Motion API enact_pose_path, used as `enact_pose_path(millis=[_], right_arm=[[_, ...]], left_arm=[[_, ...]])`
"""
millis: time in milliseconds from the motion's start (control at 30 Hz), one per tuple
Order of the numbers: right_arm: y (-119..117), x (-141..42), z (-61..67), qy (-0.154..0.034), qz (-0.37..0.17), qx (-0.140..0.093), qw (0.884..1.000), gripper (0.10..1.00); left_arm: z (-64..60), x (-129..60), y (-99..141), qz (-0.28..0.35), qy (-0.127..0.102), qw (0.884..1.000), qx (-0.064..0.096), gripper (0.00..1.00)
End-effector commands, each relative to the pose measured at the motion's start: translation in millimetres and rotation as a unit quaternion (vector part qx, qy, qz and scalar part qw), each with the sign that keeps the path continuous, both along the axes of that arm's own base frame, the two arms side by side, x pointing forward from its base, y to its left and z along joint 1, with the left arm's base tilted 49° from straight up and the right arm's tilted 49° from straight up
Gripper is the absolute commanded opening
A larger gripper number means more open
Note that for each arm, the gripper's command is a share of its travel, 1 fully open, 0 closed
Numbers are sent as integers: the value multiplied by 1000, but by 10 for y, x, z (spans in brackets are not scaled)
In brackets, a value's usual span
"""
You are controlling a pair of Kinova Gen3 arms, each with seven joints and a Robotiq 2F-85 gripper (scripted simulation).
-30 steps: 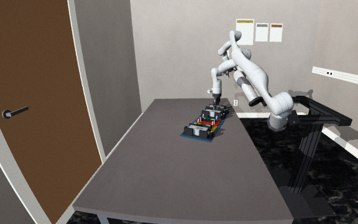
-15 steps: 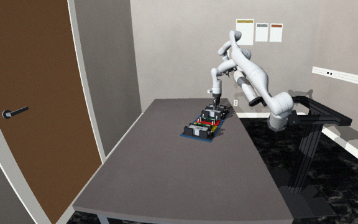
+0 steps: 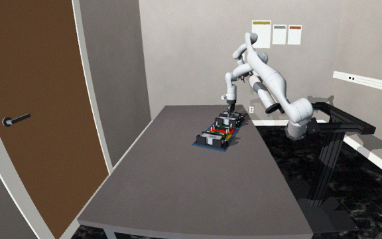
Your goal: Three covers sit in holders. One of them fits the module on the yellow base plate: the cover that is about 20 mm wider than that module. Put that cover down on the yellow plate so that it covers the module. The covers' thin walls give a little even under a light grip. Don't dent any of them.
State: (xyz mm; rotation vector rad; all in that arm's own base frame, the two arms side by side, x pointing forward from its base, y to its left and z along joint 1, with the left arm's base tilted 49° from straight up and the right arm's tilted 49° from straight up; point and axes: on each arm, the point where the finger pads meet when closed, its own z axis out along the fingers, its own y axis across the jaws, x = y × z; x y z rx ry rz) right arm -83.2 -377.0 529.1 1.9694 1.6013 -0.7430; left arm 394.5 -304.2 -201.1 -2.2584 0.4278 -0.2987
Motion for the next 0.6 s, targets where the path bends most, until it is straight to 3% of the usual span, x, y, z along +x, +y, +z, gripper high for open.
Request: enact_pose_path(millis=[0, 67, 100, 567], right_arm=[[2, -4, 5, 0, 0, -1, 1000, 999], [2, -4, 5, 0, 0, -1, 1000, 999], [2, -4, 5, 0, 0, -1, 1000, 999], [2, -4, 5, 0, 0, -1, 1000, 999]], left_arm=[[7, -1, -17, -1, 0, 1000, -1, 696], [7, -1, -17, -1, 0, 1000, -1, 696], [7, -1, -17, -1, 0, 1000, -1, 1], [7, -1, -17, -1, 0, 1000, -1, 1]])
